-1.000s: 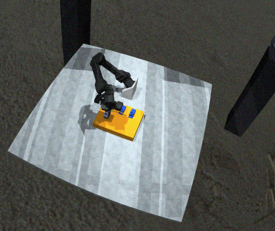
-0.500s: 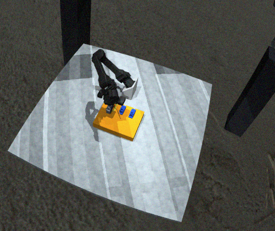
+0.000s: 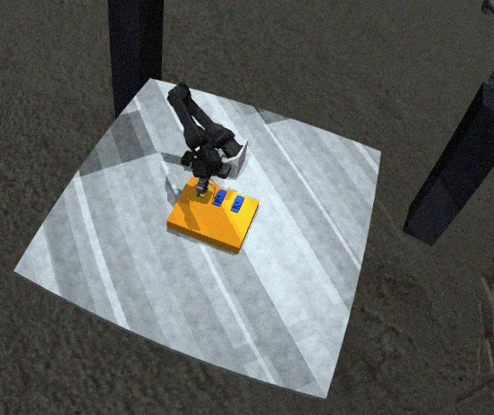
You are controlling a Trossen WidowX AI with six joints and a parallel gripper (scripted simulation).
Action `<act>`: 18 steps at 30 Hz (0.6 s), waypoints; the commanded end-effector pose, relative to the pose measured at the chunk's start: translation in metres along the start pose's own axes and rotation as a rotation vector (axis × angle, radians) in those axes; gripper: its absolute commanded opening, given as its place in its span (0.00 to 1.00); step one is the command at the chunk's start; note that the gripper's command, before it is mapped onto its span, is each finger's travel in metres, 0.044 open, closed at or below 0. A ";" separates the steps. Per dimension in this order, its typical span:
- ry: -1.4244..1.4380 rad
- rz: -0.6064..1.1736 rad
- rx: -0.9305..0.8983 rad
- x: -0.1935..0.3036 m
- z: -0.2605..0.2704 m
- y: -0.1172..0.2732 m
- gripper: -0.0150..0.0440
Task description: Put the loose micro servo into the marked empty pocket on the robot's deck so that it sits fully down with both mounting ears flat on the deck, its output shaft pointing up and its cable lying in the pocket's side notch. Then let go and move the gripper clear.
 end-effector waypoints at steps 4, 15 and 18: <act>-0.004 -0.003 -0.004 0.005 -0.001 -0.004 0.25; -0.004 -0.004 -0.003 0.005 -0.001 -0.019 0.25; -0.004 -0.004 -0.003 0.005 -0.001 -0.019 0.25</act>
Point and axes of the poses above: the point midway between the two fingers, 35 mm back from their tips, its own y axis back along the fingers, its own z axis across the jaws, x = y × z, the point moved 9 cm from there along y, back along the fingers, and after that the axes turned 15 degrees about -y, right-handed, at the moved point
